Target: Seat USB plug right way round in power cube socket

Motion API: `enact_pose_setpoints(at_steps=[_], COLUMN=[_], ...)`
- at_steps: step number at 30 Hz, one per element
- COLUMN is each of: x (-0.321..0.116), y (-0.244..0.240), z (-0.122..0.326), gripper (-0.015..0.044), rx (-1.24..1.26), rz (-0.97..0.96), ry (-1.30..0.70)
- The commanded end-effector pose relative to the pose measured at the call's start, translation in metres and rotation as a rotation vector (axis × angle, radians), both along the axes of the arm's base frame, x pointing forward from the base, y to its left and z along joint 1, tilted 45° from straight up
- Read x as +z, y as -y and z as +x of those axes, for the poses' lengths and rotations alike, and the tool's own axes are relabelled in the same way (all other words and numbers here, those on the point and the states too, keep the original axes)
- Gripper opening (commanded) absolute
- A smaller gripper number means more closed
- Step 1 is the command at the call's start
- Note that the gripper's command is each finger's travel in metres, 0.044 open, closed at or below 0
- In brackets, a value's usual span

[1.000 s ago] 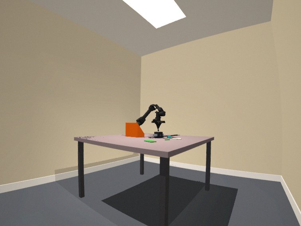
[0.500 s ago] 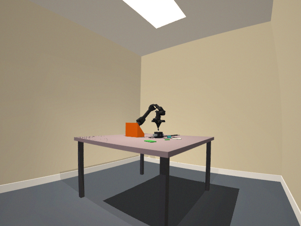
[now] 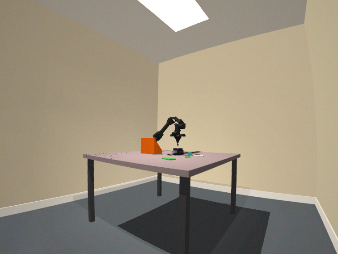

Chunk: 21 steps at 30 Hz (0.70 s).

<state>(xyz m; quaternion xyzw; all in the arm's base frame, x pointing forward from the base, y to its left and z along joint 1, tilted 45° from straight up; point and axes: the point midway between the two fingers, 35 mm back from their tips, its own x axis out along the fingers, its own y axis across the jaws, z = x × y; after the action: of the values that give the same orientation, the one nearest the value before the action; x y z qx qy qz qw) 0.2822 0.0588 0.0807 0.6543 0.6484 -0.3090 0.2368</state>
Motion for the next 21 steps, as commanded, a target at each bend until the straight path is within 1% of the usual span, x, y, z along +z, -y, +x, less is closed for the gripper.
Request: enact_pose_setpoints(at_steps=[1, 21], x=[0.0, -0.0005], y=[0.0002, -0.0006], z=[-0.0002, -0.0006], gripper=[0.0, 0.0], rx=[0.02, 0.38], rz=[-0.001, 0.018], ry=[0.019, 0.372])
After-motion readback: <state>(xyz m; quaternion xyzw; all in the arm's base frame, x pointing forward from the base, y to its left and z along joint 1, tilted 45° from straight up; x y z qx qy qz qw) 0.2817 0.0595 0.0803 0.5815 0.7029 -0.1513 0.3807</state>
